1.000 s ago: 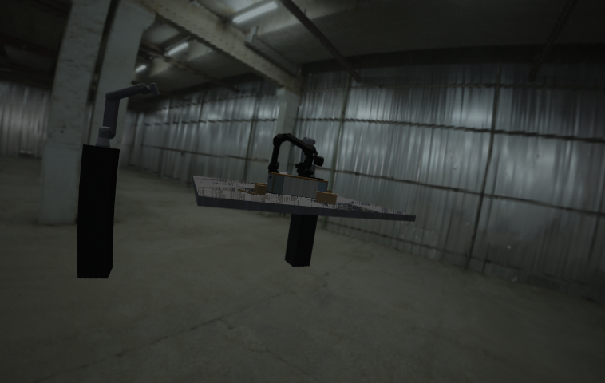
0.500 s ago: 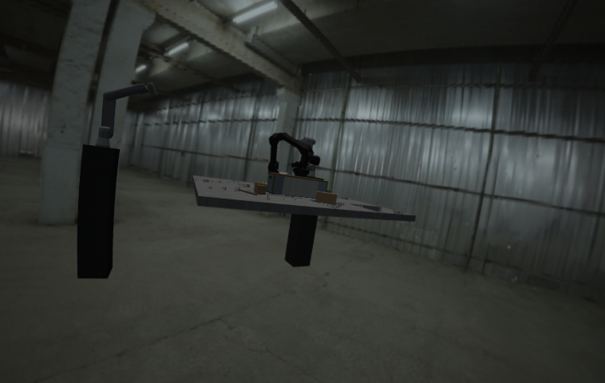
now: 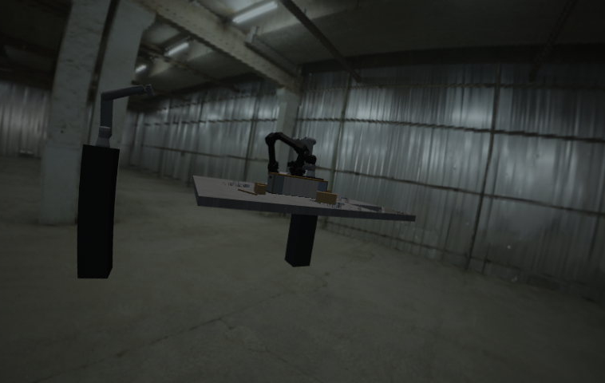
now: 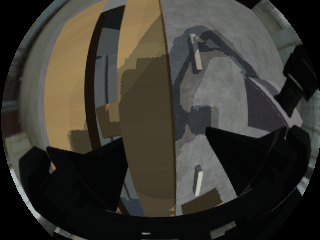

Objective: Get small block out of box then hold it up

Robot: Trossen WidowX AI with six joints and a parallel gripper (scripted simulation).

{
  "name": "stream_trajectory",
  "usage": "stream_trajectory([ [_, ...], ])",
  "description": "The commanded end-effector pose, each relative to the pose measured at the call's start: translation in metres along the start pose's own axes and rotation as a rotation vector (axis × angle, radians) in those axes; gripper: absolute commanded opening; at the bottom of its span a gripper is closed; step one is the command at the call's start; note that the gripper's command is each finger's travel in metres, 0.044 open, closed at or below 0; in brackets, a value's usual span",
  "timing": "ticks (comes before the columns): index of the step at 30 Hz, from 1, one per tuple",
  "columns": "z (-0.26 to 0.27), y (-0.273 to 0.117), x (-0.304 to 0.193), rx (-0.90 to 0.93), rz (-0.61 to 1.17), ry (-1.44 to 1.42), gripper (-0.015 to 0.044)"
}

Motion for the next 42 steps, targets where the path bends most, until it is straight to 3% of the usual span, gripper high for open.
stream_trajectory([
  [1,0.000,0.003,0.007,-0.001,-0.004,-0.002,0.0400],
  [42,-0.004,0.019,0.087,-0.001,-0.008,-0.003,0.0400],
])
Point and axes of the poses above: the point midway between the two fingers, 35 mm back from their tips, its own y axis out along the fingers, its own z axis across the jaws, x = y × z, the point moved 4 cm from there along -y, back along the fingers, and after that the axes turned 3 degrees about -y, right-handed, at the moved point
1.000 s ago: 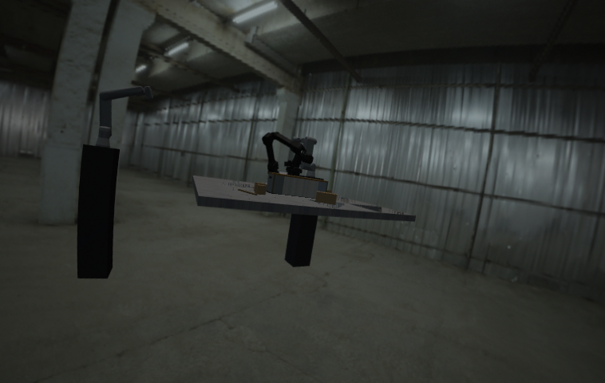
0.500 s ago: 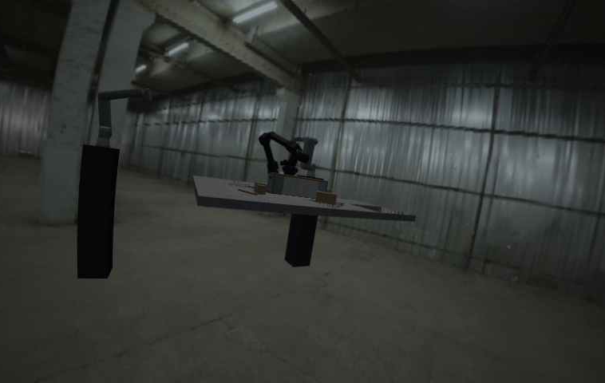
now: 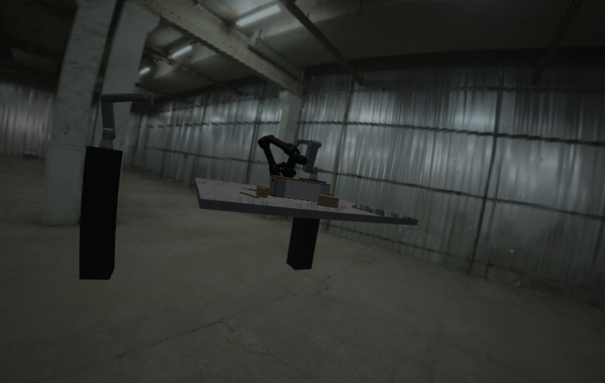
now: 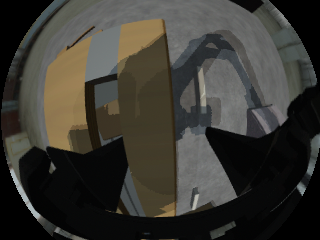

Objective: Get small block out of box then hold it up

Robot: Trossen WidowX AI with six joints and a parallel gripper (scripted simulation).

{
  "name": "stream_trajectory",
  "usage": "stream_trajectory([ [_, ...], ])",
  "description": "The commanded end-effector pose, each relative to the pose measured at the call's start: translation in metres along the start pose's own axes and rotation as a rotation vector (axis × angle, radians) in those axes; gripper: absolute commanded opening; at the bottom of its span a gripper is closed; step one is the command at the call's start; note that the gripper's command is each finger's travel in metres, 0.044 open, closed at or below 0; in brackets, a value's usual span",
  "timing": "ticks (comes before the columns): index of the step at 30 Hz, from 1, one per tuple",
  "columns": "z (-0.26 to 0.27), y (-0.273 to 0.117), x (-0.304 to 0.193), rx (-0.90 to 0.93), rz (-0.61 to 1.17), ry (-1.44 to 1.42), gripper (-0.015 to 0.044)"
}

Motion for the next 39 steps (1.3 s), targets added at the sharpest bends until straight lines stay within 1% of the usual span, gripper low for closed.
stream_trajectory([
  [1,-0.001,0.003,0.007,-0.001,-0.004,-0.002,0.0400],
  [16,-0.002,0.009,0.036,-0.001,-0.005,-0.002,0.0400],
  [19,-0.001,-0.003,0.037,-0.001,-0.001,-0.003,0.0400],
  [25,-0.002,-0.053,0.044,-0.004,0.005,-0.005,0.0400],
  [29,-0.001,-0.052,0.043,0.010,0.005,-0.007,0.0400],
  [30,-0.001,-0.052,0.044,0.012,0.006,-0.022,0.0374],
  [33,-0.004,-0.053,0.047,0.029,0.015,-0.227,0.0295],
  [34,-0.005,-0.053,0.049,0.038,0.017,-0.315,0.0285],
  [39,-0.011,-0.054,0.056,0.084,0.018,-0.757,0.0285],
])
Point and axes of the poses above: the point midway between the two fingers, 35 mm back from their tips, its own y axis out along the fingers, its own z axis across the jaws, x = y × z, the point moved 4 cm from there along -y, back along the fingers, and after that the axes turned 3 degrees about -y, right-handed, at the moved point
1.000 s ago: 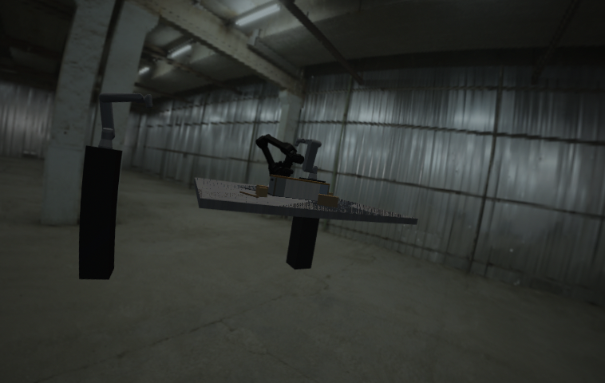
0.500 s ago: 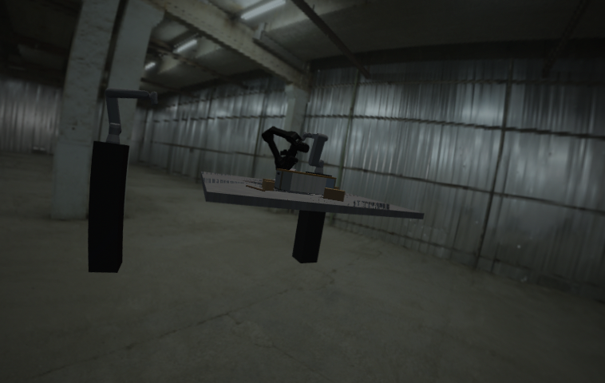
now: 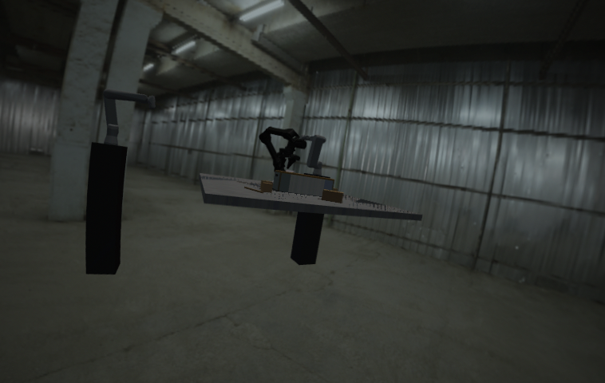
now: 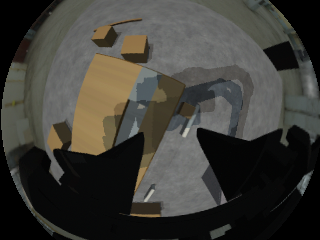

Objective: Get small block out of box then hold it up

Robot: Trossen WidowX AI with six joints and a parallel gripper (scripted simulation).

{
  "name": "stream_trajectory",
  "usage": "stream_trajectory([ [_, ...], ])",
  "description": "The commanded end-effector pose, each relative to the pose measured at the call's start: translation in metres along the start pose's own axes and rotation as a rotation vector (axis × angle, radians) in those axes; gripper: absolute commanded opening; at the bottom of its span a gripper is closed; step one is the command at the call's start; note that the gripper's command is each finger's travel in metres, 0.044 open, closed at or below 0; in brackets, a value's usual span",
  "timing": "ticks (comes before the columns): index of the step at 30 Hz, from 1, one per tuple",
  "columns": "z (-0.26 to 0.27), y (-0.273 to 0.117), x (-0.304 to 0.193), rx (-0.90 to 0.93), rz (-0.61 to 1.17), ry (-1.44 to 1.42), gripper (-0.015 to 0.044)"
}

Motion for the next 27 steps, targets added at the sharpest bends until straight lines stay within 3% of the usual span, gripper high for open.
stream_trajectory([
  [1,-0.007,0.000,0.002,0.034,-0.005,-0.356,0.0285],
  [17,-0.034,-0.003,0.011,0.124,-0.150,-1.757,0.0285],
  [27,-0.046,-0.003,0.013,0.100,-0.284,-2.374,0.0285],
])
Point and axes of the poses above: the point midway between the two fingers, 35 mm back from their tips, its own y axis out along the fingers, its own z axis across the jaws, x = y × z, the point moved 4 cm from there along -y, back along the fingers, and after that the axes turned 3 degrees about -y, right-handed, at the moved point
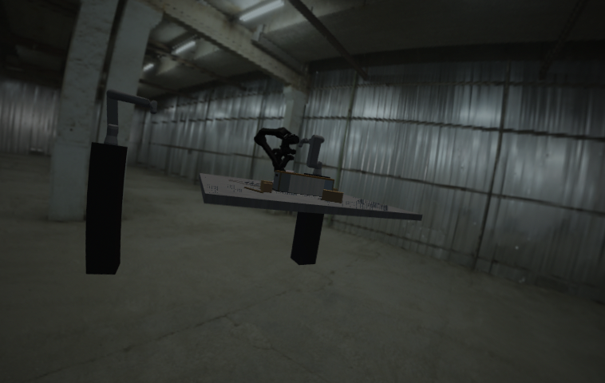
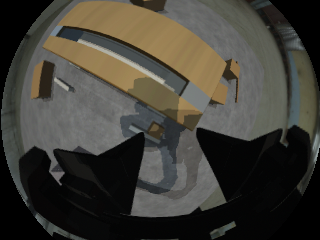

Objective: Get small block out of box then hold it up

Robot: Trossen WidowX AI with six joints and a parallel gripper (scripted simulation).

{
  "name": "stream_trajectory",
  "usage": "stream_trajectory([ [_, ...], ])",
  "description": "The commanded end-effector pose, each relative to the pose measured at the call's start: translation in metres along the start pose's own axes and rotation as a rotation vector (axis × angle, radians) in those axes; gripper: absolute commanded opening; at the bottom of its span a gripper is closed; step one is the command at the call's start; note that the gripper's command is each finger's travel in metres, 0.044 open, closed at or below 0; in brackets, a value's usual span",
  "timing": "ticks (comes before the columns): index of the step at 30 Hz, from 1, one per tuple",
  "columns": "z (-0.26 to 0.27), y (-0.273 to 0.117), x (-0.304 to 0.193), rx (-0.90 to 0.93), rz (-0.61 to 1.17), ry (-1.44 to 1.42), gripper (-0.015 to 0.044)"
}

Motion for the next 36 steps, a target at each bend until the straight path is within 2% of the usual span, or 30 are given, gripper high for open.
stream_trajectory([
  [1,0.000,0.000,-0.016,-0.050,-0.055,-0.753,0.0285],
  [15,0.001,-0.002,-0.032,-0.165,-0.067,-1.633,0.0285],
  [28,0.002,-0.003,-0.044,-0.301,0.017,-2.446,0.0285],
  [36,0.002,-0.003,-0.045,-0.308,0.025,-2.488,0.0285],
])
Point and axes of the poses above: the point midway between the two fingers, 35 mm back from their tips, its own y axis out along the fingers, its own z axis across the jaws, x = y × z, the point moved 4 cm from there along -y, back along the fingers, and after that the axes turned 3 degrees about -y, right-handed, at the moved point
